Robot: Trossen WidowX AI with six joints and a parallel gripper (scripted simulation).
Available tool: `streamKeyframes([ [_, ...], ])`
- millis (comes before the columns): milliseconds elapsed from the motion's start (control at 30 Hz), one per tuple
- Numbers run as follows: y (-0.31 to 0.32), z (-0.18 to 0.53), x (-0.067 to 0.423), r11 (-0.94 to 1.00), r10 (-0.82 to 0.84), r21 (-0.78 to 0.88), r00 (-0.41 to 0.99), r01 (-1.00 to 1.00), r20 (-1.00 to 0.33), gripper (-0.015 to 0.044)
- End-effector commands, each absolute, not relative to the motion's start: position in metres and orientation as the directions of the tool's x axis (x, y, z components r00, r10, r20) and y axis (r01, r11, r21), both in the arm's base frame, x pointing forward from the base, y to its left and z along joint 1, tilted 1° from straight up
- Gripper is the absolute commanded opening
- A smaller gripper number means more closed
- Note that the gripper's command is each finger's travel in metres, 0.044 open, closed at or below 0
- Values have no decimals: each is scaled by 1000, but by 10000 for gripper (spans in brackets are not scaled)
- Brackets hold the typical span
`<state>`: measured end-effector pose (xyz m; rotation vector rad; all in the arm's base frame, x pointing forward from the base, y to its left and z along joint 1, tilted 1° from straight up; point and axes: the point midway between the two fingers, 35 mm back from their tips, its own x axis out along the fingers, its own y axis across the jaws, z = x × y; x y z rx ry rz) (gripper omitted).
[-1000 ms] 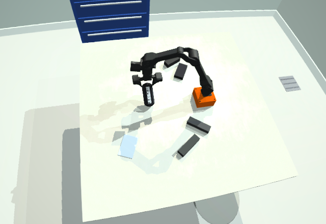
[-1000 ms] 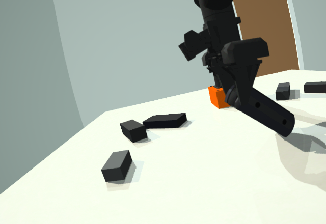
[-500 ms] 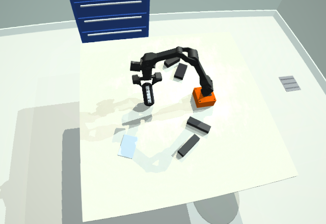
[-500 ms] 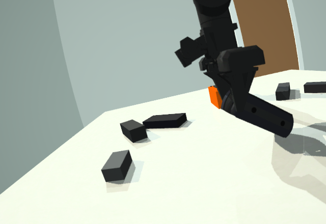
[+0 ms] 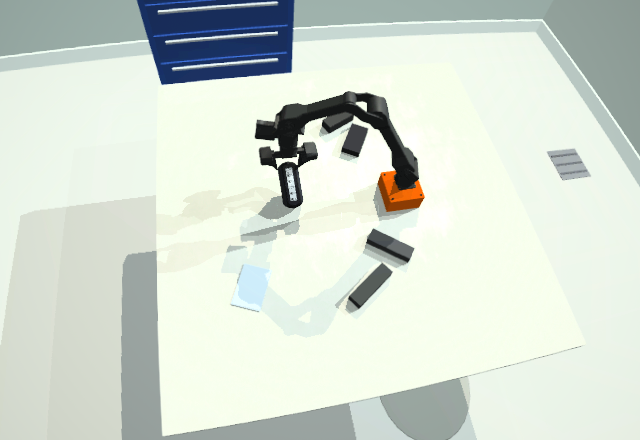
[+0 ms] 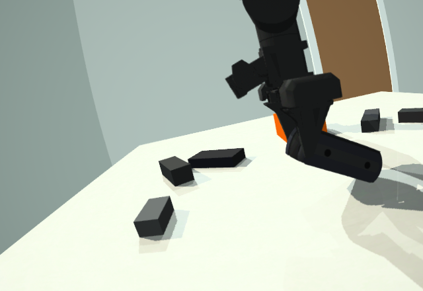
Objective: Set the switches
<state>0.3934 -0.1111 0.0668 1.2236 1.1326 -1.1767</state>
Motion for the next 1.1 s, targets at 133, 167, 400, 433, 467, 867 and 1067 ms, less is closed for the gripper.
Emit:
streamKeyframes([
  [133, -108, 59, 393, 12, -18, 62, 62, 998, -998, 338],
  [167, -109, 58, 393, 12, -18, 62, 62, 998, -998, 338],
  [400, -112, 53, 394, 12, -19, 62, 62, 998, -998, 338],
  [433, -112, 53, 394, 12, -19, 62, 62, 998, -998, 338],
  [467, -112, 52, 394, 12, -19, 62, 62, 998, -998, 338],
  [867, -117, 44, 394, 12, -19, 62, 62, 998, -998, 338],
  [1067, -119, 39, 395, 12, -19, 62, 62, 998, -998, 338],
])
